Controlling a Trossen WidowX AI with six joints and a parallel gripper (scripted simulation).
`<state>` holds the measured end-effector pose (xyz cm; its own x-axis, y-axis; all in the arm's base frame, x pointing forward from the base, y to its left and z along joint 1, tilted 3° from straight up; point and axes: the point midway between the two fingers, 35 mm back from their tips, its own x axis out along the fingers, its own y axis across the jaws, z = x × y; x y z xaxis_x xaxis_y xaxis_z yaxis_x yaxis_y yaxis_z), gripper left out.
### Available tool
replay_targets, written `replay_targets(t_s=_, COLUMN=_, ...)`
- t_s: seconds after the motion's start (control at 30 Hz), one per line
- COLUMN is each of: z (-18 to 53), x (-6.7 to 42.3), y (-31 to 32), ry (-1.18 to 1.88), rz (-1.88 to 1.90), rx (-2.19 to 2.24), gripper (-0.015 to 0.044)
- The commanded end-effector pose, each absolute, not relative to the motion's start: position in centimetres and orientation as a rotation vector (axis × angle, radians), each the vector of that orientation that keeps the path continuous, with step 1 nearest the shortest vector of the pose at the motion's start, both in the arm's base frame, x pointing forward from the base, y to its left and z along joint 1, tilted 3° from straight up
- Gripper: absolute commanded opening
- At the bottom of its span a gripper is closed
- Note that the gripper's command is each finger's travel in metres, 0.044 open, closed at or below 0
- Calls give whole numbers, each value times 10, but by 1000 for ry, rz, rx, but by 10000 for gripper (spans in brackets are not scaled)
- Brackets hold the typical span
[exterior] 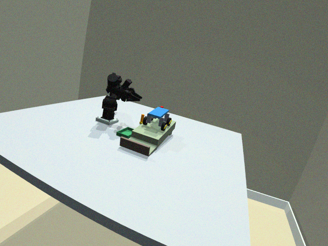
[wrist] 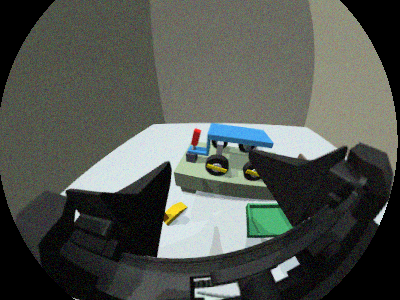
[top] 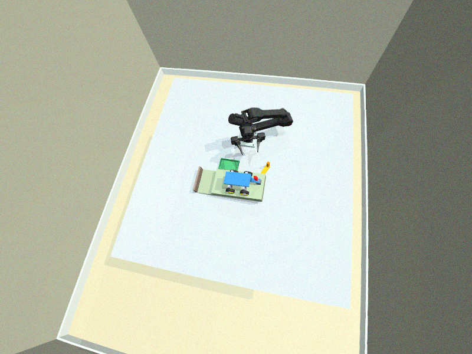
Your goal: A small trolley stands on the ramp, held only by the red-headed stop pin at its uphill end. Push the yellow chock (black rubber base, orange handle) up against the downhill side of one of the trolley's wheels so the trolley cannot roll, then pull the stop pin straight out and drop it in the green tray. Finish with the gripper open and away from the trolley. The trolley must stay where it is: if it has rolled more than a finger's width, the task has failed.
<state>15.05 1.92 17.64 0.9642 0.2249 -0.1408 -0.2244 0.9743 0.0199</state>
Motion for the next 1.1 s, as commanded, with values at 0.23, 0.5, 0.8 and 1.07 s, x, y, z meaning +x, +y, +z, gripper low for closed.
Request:
replay_targets(t_s=0.23, z=180, x=149, y=27, ry=296, rz=269, rx=336, gripper=190)
replay_targets(t_s=0.5, z=179, x=149, y=32, ry=526, rz=247, rx=688, gripper=190)
replay_targets(t_s=0.8, z=179, x=149, y=40, ry=795, rz=151, rx=1037, gripper=190)
replay_targets(t_s=1.07, z=178, x=151, y=47, ry=1033, rz=-28, rx=1289, gripper=190)
